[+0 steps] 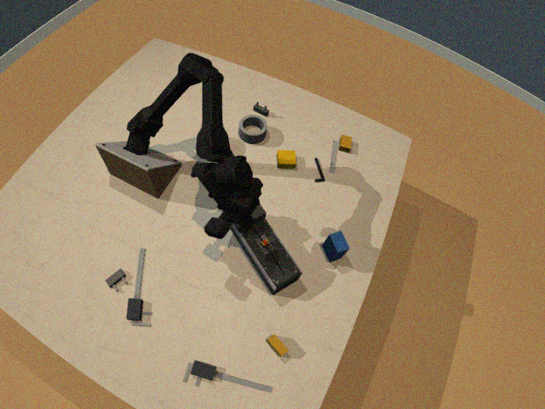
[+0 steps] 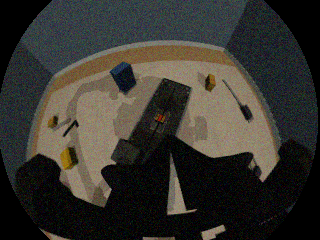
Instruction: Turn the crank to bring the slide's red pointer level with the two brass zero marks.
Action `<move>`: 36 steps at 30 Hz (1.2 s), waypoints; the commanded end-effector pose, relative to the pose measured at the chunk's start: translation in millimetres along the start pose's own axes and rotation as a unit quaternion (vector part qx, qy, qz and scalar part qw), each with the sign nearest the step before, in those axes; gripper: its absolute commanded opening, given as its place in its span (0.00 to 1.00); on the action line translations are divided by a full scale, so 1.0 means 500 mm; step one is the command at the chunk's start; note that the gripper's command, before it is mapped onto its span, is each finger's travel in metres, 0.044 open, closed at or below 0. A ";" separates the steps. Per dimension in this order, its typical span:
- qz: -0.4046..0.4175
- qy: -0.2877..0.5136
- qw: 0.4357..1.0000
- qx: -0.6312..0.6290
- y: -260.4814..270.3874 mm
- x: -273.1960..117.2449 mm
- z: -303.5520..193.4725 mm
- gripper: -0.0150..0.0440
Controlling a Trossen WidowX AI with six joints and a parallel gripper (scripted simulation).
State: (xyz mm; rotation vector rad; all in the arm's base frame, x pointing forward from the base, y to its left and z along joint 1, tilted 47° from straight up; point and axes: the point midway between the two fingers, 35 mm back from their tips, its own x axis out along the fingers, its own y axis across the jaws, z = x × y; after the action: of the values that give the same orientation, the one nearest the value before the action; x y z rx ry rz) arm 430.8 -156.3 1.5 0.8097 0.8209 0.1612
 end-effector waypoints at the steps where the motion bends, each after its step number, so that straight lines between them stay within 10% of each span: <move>1: 0.000 0.000 1.000 0.000 0.000 0.000 0.000 0.25; 11: 0.000 0.000 1.000 0.000 0.000 0.000 0.000 0.25; 28: 0.000 0.000 1.000 0.000 -0.001 -0.015 0.014 1.00; 36: -0.001 0.001 1.000 0.000 -0.003 -0.087 0.071 1.00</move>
State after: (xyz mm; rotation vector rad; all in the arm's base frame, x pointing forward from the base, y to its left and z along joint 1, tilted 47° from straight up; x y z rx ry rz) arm 425.9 -185.0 24.7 0.8213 0.8382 0.1554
